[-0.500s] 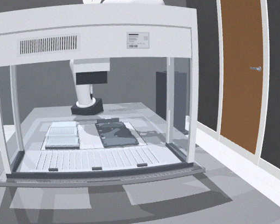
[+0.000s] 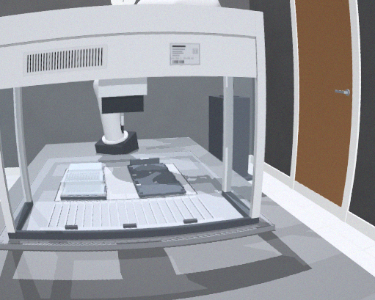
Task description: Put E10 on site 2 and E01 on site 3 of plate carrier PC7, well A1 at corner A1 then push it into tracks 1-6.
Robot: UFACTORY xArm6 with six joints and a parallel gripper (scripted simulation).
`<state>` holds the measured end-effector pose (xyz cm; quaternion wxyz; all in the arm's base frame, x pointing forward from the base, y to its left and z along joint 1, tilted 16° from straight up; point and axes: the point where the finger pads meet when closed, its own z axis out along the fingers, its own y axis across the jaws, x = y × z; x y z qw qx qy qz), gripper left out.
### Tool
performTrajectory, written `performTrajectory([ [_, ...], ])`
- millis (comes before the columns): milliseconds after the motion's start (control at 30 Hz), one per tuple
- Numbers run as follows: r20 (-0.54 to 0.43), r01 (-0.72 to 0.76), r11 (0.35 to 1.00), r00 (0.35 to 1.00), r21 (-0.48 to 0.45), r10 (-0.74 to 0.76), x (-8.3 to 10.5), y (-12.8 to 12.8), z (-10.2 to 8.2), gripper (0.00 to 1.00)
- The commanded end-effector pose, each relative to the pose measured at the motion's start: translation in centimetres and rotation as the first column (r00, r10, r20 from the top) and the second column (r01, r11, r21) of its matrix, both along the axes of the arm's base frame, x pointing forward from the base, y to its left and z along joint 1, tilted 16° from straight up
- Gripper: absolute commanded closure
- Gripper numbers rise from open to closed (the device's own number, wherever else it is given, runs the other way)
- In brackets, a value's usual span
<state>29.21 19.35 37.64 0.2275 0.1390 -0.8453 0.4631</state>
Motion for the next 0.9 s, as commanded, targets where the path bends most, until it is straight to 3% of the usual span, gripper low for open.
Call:
performTrajectory([
  [0, 0.002, 0.000, 1.000, 1.000, 0.002, 0.000, 0.0, 0.0, 0.1, 0.00],
  [367, 0.126, 0.098, 0.991, 0.986, 0.089, -0.109, 2.6, -2.1, -2.0, 0.00],
  [867, 0.185, 0.149, 0.980, 0.968, 0.135, -0.172, 4.7, -4.1, -3.9, 0.00],
])
